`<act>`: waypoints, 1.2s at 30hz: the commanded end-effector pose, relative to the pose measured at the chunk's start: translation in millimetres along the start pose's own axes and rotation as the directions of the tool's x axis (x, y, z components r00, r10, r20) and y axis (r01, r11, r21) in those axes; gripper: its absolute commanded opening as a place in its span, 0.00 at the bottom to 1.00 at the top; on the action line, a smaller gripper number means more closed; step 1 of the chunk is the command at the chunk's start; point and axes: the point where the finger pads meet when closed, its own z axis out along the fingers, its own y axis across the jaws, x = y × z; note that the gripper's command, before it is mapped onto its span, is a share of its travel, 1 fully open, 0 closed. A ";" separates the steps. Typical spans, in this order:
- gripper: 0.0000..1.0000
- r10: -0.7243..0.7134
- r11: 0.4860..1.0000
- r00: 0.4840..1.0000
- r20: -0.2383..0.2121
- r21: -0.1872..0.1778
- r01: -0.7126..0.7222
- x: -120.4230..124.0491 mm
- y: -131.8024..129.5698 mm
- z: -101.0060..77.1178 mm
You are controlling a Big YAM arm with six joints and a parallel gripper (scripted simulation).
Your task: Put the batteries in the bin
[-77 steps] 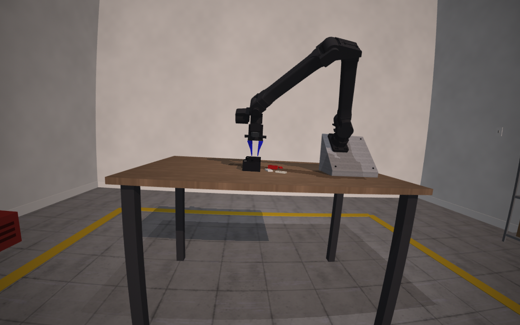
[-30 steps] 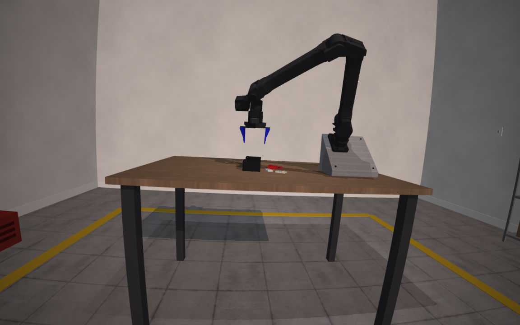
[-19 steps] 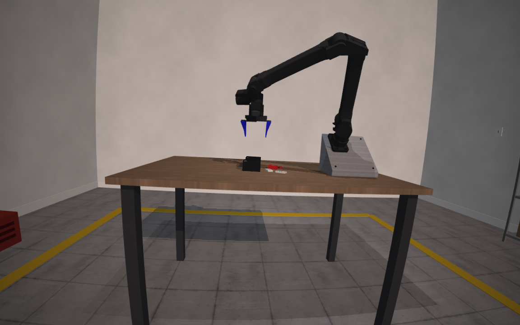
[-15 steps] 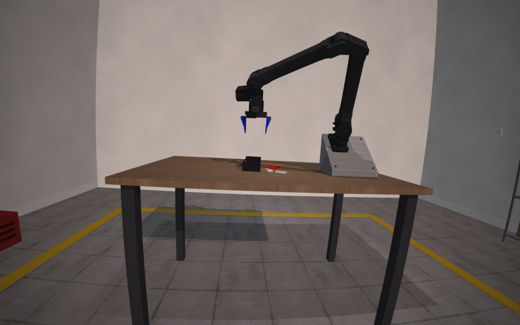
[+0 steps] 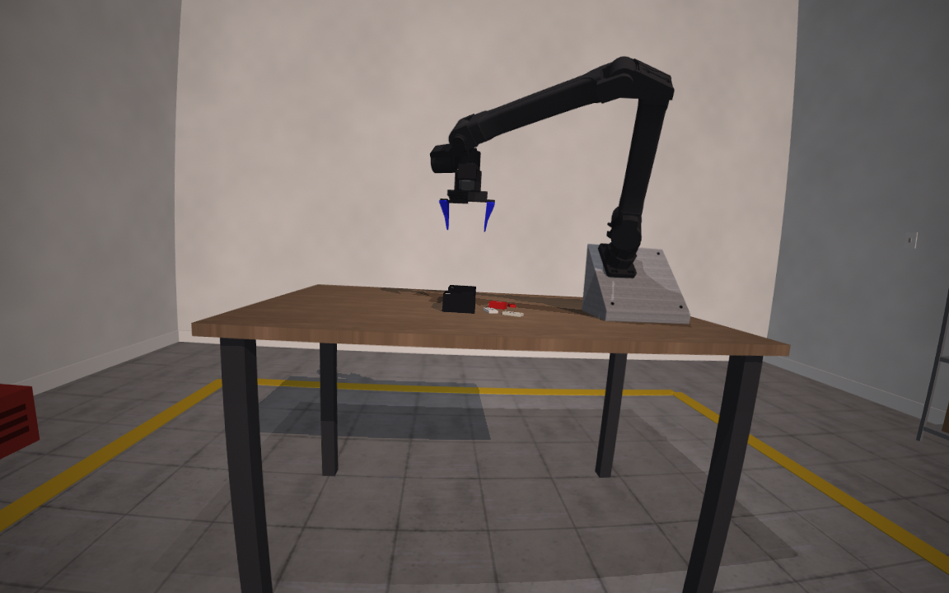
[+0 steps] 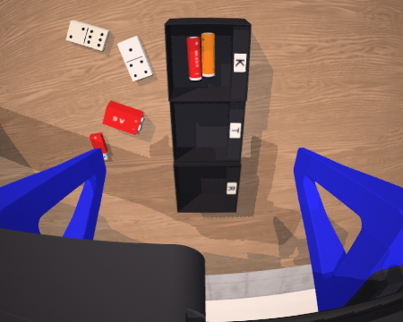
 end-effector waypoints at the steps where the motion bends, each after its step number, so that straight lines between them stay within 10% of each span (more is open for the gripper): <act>1: 1.00 -0.054 0.997 0.998 -0.017 0.059 0.055 -6.7 -21.2 -26.9; 36: 1.00 -0.048 0.996 0.999 -0.017 0.068 0.049 -4.7 -19.6 -32.8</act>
